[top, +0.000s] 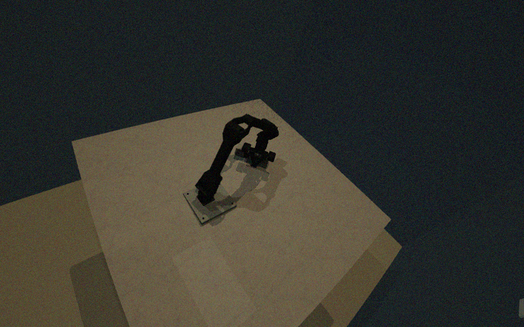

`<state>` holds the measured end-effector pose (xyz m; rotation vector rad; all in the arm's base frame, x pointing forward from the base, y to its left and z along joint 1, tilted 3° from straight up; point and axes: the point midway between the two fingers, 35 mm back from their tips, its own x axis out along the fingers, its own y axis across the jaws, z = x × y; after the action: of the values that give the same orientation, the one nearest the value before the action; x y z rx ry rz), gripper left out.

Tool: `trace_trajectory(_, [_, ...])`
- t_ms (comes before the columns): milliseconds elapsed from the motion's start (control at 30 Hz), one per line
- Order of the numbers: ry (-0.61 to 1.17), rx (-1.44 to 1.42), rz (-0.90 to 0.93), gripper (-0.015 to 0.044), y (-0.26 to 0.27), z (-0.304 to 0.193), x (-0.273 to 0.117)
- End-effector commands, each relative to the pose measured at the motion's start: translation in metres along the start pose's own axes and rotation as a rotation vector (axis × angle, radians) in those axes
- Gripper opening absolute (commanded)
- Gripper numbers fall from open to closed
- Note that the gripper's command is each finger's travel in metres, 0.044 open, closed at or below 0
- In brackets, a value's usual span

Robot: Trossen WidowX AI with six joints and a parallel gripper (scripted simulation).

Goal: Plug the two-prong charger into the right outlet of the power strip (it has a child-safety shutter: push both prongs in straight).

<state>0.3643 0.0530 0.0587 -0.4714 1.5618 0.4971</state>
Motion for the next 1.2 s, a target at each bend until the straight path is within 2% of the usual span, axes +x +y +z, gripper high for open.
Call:
trace_trajectory(0, [-0.032,-0.002,-0.002,0.0000,-0.0004,0.0071,-0.0021])
trace_trajectory(1167, [-0.032,-0.002,-0.002,0.0000,-0.0003,0.0072,-0.0067])
